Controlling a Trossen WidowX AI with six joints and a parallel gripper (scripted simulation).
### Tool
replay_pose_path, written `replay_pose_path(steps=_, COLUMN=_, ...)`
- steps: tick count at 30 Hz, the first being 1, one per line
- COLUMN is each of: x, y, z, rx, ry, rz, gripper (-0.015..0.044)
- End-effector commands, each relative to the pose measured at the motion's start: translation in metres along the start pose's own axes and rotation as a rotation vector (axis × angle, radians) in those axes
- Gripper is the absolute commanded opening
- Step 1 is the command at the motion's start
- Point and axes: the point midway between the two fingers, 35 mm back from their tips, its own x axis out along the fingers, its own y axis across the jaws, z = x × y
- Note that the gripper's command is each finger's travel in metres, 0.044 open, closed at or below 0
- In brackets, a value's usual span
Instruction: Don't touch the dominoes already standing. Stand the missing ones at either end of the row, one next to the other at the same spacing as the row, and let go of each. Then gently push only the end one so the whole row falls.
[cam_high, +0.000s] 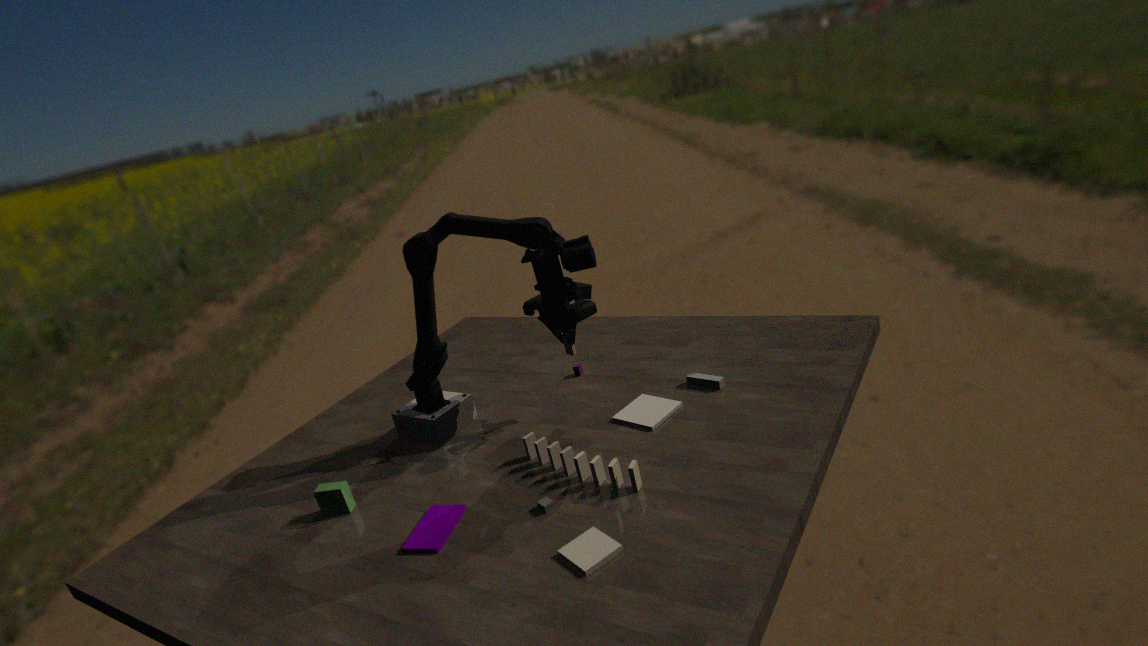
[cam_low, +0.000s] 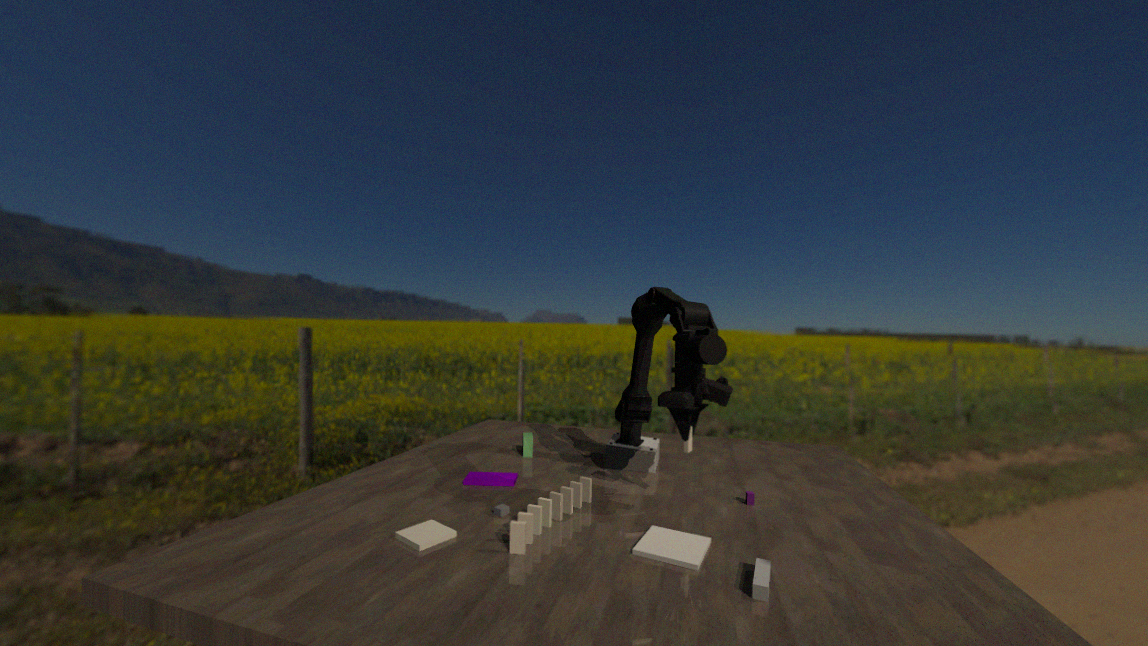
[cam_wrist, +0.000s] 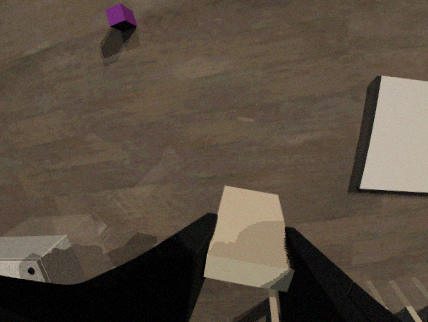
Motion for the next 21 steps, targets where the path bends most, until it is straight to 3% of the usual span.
replay_pose_path(steps=1, x=-0.011, y=0.004, z=-0.004, rx=-0.005, ry=0.014, rz=0.016, gripper=0.0107)
replay_pose_path(steps=5, x=-0.011, y=-0.007, z=-0.024, rx=0.158, ry=0.018, rz=0.014, gripper=0.0107)
replay_pose_path(steps=17, x=-0.013, y=-0.034, z=-0.192, rx=1.477, ry=0.034, rz=-0.006, gripper=0.0107)
replay_pose_path(steps=21, x=-0.013, y=-0.032, z=-0.201, rx=1.549, ry=0.034, rz=-0.007, gripper=0.0107)
